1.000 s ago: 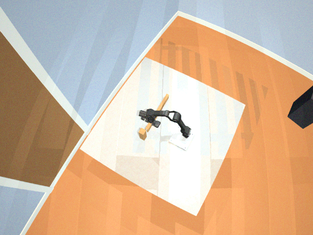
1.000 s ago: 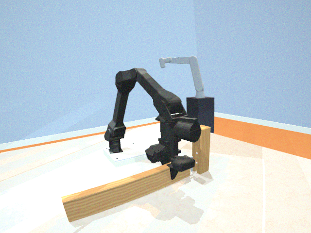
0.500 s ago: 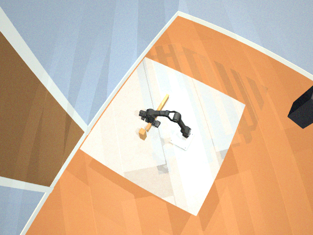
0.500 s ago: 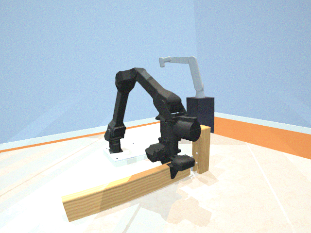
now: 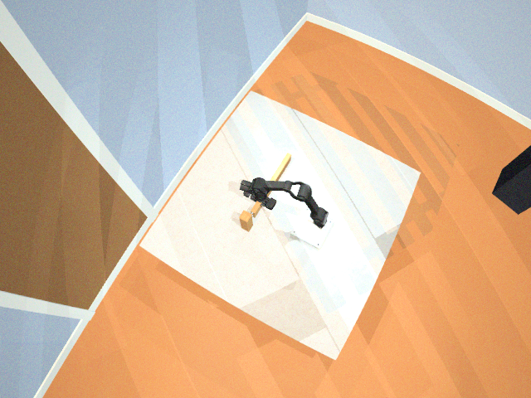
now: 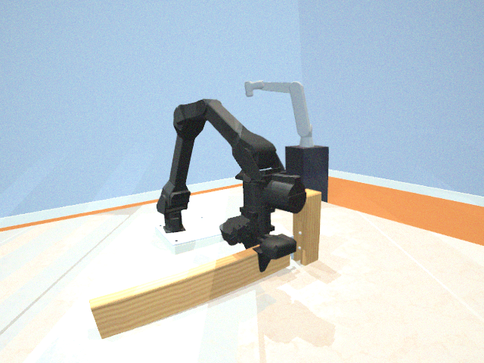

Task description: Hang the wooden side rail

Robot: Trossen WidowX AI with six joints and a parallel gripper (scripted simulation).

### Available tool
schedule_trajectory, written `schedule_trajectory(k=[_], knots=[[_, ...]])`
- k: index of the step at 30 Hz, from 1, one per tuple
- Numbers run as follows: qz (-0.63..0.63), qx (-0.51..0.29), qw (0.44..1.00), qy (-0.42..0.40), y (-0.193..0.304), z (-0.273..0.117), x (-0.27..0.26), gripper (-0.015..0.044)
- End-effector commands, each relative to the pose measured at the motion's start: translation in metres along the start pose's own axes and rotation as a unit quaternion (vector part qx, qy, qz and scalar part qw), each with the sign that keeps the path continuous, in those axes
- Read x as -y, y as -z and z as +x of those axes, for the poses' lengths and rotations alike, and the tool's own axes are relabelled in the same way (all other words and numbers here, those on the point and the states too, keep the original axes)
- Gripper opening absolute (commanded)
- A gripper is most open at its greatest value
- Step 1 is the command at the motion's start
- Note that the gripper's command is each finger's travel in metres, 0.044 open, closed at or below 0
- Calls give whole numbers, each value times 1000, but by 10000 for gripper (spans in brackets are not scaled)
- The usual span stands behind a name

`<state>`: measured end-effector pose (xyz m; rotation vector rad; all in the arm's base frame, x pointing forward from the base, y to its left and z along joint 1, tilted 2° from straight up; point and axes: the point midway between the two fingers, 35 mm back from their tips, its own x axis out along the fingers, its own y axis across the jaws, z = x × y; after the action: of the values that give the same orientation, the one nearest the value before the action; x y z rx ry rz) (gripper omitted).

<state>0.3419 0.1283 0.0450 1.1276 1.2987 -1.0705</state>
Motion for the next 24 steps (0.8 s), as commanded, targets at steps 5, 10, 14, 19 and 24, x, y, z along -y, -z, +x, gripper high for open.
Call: schedule_trajectory(k=[5,10,14,19,24], knots=[[7,-1,1000,-5,0,-6,-1,0],[7,-1,1000,-5,0,-7,-1,0],[7,-1,1000,-5,0,-7,-1,0],[7,-1,1000,-5,0,-8,-1,0],[7,-1,1000,-5,0,-9,-1,0]])
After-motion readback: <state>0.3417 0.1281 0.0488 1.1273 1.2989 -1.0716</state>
